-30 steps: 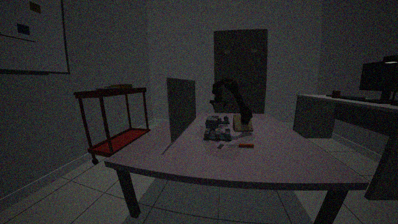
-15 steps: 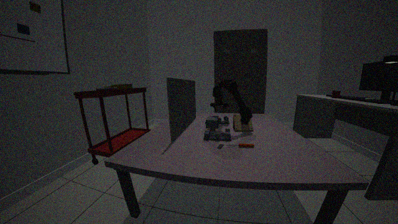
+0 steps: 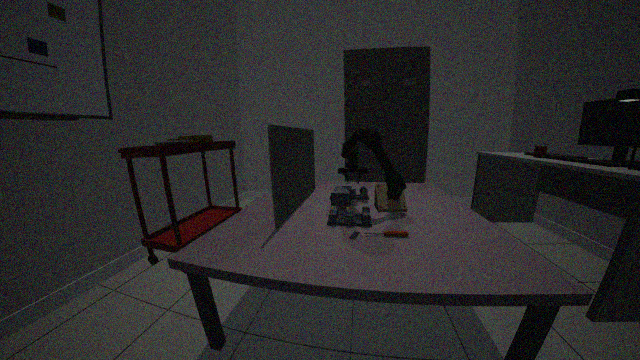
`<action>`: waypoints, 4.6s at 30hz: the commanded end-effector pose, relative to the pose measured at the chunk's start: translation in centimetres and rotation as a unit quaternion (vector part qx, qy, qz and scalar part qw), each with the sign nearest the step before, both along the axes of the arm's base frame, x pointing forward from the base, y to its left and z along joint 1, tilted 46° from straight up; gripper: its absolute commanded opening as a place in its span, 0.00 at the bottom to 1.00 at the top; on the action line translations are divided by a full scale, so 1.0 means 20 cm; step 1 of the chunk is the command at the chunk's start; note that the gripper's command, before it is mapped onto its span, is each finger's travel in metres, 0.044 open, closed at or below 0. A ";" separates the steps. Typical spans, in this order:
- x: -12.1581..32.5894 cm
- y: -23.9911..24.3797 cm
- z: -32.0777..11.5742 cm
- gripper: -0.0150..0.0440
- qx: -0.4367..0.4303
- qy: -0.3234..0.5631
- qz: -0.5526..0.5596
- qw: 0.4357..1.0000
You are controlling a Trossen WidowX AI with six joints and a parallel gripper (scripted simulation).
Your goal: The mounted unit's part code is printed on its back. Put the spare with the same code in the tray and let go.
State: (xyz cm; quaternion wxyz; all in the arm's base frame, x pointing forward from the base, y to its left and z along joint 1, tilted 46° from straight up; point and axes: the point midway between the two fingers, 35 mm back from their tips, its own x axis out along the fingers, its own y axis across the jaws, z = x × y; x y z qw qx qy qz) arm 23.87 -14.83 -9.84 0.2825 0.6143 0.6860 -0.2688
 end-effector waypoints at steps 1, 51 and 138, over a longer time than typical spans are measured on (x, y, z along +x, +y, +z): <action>0.00 0.03 -0.03 0.76 0.003 0.002 -0.003 1.000; -0.04 0.27 -0.27 0.76 0.005 0.002 -0.003 1.000; 0.31 -0.30 0.23 0.25 -0.005 -0.001 -0.010 1.000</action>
